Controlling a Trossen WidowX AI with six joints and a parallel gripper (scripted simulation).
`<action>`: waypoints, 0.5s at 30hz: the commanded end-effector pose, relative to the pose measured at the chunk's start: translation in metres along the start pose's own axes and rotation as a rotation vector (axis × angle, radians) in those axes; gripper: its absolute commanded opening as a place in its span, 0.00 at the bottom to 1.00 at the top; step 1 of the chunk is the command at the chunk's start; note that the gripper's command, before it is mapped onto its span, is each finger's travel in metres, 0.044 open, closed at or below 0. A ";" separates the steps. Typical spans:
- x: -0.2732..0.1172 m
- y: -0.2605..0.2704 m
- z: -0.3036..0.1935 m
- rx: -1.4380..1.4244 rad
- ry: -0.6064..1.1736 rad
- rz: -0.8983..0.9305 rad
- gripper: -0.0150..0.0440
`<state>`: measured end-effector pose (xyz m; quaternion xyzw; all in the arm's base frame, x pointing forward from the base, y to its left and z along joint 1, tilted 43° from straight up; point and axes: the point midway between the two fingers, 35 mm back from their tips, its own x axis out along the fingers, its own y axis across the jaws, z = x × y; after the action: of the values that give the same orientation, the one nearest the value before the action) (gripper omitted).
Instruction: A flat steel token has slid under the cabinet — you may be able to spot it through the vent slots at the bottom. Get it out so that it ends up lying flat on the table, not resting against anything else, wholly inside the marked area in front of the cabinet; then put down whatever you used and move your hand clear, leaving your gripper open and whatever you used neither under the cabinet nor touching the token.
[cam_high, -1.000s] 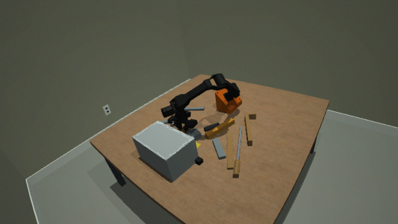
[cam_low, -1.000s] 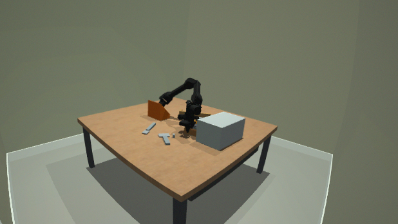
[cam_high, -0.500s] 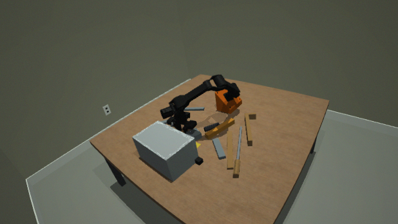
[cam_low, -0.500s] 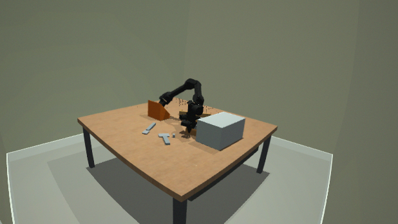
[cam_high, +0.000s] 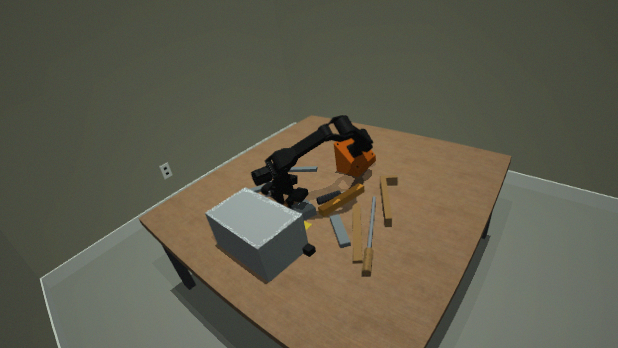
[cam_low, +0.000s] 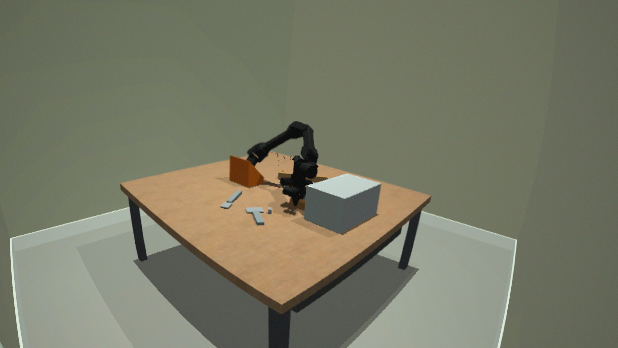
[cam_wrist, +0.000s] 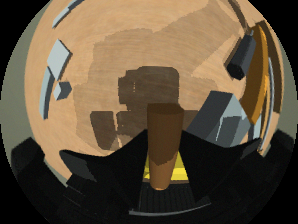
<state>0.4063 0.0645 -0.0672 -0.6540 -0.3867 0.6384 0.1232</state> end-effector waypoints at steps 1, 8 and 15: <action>0.001 -0.002 0.001 0.000 0.004 -0.009 0.25; 0.001 -0.002 0.007 0.000 0.004 -0.009 0.25; 0.001 -0.001 0.014 0.001 0.004 -0.009 0.25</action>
<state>0.3965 0.0621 -0.0685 -0.6536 -0.3871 0.6383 0.1251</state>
